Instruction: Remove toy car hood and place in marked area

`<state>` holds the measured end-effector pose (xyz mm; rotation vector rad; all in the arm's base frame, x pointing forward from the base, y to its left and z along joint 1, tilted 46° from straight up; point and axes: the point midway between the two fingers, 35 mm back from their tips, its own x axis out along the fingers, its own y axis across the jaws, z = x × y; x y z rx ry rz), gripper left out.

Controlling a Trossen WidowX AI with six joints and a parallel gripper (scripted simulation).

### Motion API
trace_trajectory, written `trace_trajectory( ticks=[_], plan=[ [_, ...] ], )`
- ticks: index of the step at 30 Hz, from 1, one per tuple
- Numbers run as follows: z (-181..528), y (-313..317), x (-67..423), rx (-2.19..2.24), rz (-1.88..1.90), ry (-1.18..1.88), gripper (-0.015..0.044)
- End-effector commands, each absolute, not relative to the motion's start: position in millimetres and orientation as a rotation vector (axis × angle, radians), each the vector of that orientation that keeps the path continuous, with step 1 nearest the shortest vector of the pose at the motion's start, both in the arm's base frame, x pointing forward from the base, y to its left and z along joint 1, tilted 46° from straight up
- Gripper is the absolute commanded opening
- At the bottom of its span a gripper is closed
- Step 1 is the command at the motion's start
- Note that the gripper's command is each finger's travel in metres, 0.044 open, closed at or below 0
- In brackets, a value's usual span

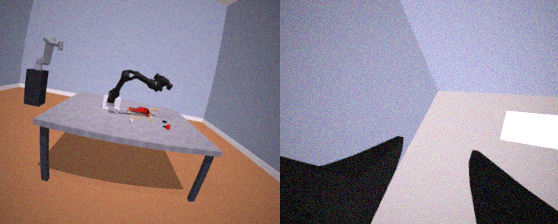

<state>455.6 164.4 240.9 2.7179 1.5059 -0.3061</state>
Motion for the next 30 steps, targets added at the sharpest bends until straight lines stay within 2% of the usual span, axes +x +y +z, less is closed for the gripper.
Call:
trace_trajectory(
  ticks=[1,8,9,15,21,30],
  plan=[
    [239,165,456,2.714,-0.31,1.497,0.0246],
    [159,171,474,2.431,-0.507,1.217,0.043],
    [146,171,474,2.366,-0.54,1.188,0.044],
    [73,165,459,1.882,-0.715,1.101,0.044],
    [16,147,425,1.267,-0.819,1.138,0.044],
    [-17,99,355,0.073,-0.777,1.353,0.044]
  ],
)
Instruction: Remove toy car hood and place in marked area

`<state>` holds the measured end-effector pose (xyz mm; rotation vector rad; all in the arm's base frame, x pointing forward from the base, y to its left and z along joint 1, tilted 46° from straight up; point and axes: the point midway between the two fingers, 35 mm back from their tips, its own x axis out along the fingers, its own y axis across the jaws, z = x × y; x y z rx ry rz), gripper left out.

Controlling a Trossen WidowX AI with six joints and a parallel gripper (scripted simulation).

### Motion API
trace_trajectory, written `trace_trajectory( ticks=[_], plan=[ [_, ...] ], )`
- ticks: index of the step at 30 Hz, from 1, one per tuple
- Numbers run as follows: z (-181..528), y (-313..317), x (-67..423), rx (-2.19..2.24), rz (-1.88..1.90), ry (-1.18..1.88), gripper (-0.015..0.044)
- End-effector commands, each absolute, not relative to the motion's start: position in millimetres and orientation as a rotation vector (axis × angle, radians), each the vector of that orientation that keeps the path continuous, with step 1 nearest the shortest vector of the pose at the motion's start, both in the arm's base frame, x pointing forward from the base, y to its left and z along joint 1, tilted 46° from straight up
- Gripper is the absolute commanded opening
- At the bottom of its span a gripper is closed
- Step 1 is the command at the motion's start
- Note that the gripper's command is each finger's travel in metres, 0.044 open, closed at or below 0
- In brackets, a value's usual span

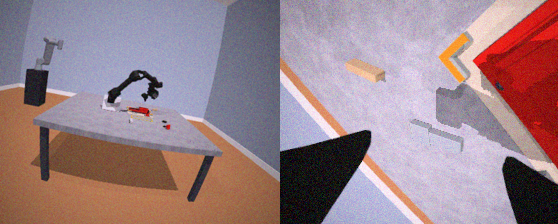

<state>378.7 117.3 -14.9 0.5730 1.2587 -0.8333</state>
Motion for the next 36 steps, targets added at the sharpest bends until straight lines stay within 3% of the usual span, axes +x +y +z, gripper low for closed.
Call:
trace_trajectory(
  ticks=[1,7,36],
  plan=[
    [-16,94,351,-0.047,-0.759,1.377,0.044],
    [-5,77,339,-0.567,-0.657,1.474,0.044],
    [-14,67,342,-0.567,-0.657,1.474,0.044]
  ],
)
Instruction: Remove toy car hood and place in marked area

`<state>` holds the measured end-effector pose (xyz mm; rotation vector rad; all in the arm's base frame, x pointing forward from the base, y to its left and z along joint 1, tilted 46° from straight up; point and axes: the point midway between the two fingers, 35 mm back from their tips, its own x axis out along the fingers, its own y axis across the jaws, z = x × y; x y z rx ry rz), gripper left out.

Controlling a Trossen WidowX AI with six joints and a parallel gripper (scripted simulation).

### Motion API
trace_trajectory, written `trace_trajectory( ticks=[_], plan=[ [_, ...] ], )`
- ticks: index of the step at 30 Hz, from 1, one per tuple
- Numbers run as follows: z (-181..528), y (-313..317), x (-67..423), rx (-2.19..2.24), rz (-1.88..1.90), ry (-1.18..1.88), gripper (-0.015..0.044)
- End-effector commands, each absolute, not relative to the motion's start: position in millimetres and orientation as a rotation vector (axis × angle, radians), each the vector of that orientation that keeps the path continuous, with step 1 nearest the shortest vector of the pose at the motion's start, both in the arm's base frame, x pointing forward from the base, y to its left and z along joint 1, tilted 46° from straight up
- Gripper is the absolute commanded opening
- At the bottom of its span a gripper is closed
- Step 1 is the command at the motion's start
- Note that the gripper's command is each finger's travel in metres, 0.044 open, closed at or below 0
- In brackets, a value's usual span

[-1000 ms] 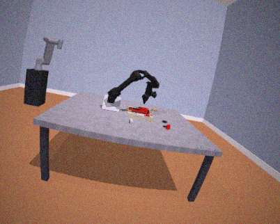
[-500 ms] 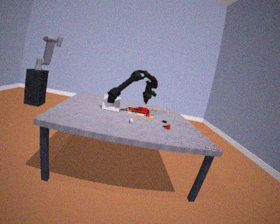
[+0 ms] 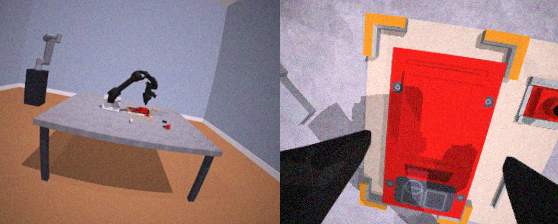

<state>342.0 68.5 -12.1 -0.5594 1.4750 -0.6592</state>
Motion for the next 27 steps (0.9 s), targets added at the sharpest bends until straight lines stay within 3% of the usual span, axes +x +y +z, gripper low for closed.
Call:
trace_trajectory(
  ticks=[1,27],
  plan=[
    [-14,66,342,-0.567,-0.657,1.474,0.044],
    [-28,53,342,-0.567,-0.657,1.474,0.044]
  ],
)
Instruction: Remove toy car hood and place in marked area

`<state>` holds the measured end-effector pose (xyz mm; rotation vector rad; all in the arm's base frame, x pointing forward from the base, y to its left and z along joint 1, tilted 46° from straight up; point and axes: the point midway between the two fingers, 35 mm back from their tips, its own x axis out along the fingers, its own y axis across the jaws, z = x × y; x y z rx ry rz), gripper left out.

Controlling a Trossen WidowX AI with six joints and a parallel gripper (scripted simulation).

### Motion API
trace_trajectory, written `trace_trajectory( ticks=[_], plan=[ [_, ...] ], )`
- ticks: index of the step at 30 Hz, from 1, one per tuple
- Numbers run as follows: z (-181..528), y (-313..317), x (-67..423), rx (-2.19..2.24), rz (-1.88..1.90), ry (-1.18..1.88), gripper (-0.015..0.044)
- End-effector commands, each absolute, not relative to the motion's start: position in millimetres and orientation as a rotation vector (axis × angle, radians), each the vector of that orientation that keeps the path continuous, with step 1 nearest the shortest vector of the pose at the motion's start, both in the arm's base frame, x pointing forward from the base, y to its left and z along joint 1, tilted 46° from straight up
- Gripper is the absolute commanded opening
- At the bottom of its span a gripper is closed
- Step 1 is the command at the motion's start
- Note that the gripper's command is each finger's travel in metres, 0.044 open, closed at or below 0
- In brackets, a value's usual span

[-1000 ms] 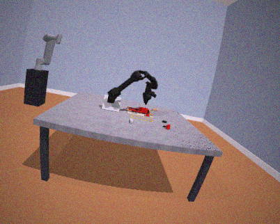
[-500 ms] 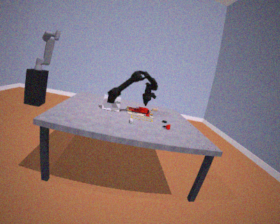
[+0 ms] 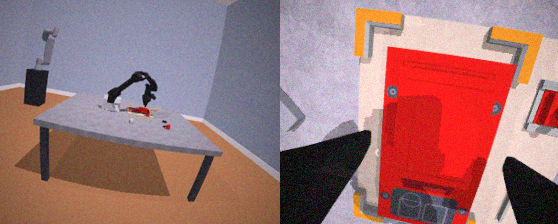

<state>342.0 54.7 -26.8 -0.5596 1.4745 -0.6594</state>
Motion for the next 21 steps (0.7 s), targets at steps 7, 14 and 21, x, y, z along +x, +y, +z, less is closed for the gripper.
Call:
trace_trajectory(
  ticks=[7,14,21],
  plan=[
    [-32,50,342,-0.567,-0.657,1.474,0.044],
    [-36,46,341,-0.567,-0.658,1.474,0.044],
    [-39,42,341,-0.568,-0.658,1.473,0.044]
  ],
)
